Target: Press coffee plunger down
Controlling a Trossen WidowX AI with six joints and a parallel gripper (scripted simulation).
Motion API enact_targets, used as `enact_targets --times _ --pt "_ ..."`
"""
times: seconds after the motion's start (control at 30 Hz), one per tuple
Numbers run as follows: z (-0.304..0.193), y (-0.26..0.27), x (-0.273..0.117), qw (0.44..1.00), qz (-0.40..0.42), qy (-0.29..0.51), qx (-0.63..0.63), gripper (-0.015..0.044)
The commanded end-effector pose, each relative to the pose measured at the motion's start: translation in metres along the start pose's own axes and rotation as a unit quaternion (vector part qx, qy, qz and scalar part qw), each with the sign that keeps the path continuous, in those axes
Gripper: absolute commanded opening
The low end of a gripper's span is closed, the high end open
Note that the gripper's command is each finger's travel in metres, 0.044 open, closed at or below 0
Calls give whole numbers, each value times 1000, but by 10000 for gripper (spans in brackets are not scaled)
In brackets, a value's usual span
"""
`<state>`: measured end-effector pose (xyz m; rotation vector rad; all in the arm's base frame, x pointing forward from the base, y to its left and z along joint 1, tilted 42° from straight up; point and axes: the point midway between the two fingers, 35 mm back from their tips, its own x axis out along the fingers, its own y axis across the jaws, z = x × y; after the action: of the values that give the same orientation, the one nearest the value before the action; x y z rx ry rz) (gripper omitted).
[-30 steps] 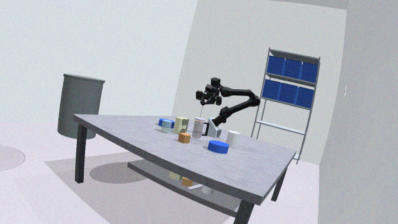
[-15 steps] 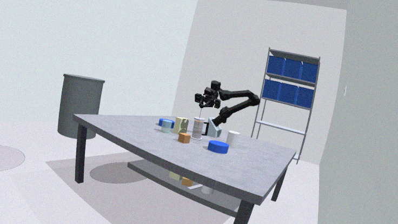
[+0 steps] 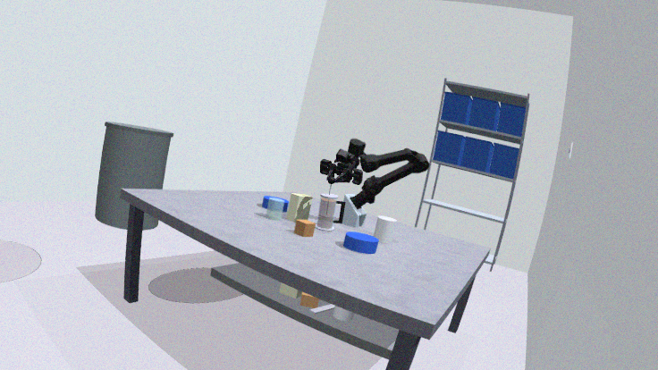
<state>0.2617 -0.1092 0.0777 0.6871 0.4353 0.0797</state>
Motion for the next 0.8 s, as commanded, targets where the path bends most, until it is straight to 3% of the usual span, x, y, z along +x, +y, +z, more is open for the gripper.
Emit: enact_targets --times 0.0,0.77 --pt "-25 0 8 999 2 23 25 123" --pt "-23 0 22 999 4 21 26 123"
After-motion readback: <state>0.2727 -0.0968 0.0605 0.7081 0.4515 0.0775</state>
